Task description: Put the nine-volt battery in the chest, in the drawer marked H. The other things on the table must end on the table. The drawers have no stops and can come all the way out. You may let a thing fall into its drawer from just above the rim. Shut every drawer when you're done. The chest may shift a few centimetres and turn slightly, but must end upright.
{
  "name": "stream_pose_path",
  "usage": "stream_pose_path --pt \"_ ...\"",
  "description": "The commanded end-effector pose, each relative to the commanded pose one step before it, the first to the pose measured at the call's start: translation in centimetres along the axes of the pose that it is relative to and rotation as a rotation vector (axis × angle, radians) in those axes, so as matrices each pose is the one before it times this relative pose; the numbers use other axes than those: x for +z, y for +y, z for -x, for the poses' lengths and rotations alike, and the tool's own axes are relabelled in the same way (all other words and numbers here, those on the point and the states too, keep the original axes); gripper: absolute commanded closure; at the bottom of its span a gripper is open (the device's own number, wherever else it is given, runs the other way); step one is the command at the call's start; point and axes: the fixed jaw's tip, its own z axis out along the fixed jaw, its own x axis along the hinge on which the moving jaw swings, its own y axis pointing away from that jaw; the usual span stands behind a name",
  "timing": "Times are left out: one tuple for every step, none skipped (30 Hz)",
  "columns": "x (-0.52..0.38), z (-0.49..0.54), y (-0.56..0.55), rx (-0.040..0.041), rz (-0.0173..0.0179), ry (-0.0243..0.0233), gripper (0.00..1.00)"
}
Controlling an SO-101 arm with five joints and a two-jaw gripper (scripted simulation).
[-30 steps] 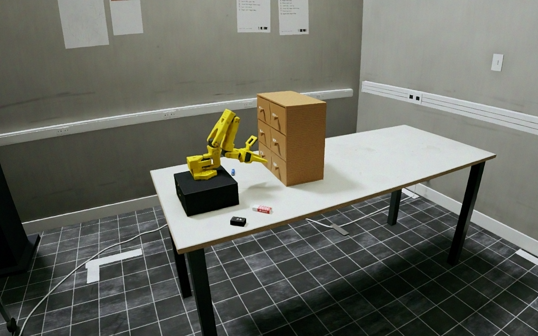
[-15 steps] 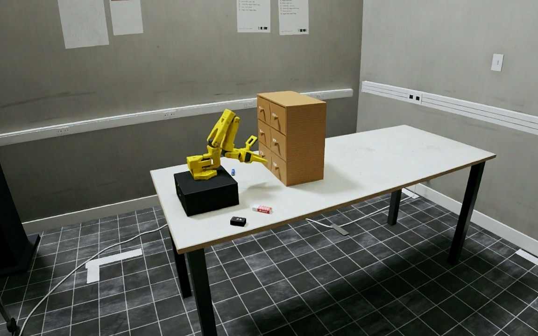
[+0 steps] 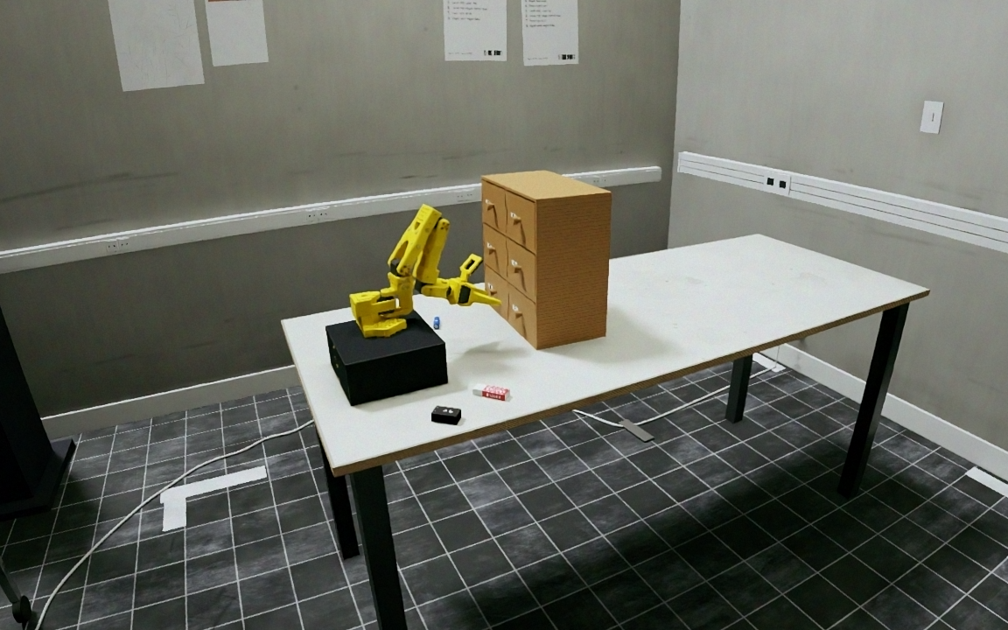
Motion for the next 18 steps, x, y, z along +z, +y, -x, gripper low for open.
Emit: stream_pose_path --pt "0.0084 -0.049 -0.132 0.01132 -0.00578 -0.00199 0.50" --pt "0.0000 0.000 0.000 0.00000 0.00000 0.00000 0.50" --pt "0.0000 0.000 0.000 0.00000 0.00000 0.00000 0.50" --pt "-0.0004 -0.009 -0.008 0.00008 -0.00031 0.00037 0.50" --pt "-0.0003 -0.008 -0.008 0.00008 -0.00031 0.00035 0.50" --pt "-0.0004 -0.009 -0.008 0.00008 -0.00031 0.00037 0.50" --pt "-0.0003 -0.008 -0.008 0.00008 -0.00031 0.00035 0.50" --pt "-0.0004 -0.009 -0.008 0.00008 -0.00031 0.00037 0.50" --pt "-0.0003 -0.008 -0.008 0.00008 -0.00031 0.00035 0.50" --pt "-0.0004 -0.009 -0.008 0.00008 -0.00031 0.00037 0.50" --pt "-0.0003 -0.008 -0.008 0.00008 -0.00031 0.00035 0.50" --pt "-0.0004 -0.009 -0.008 0.00008 -0.00031 0.00037 0.50" --pt "-0.0003 -0.008 -0.008 0.00008 -0.00031 0.00035 0.50" --pt "-0.0004 -0.009 -0.008 0.00008 -0.00031 0.00037 0.50" --pt "-0.0003 -0.008 -0.008 0.00008 -0.00031 0.00035 0.50" --pt "-0.0004 -0.009 -0.008 0.00008 -0.00031 0.00037 0.50" --pt "-0.0003 -0.008 -0.008 0.00008 -0.00031 0.00035 0.50" --pt "-0.0004 -0.009 -0.008 0.00008 -0.00031 0.00037 0.50"
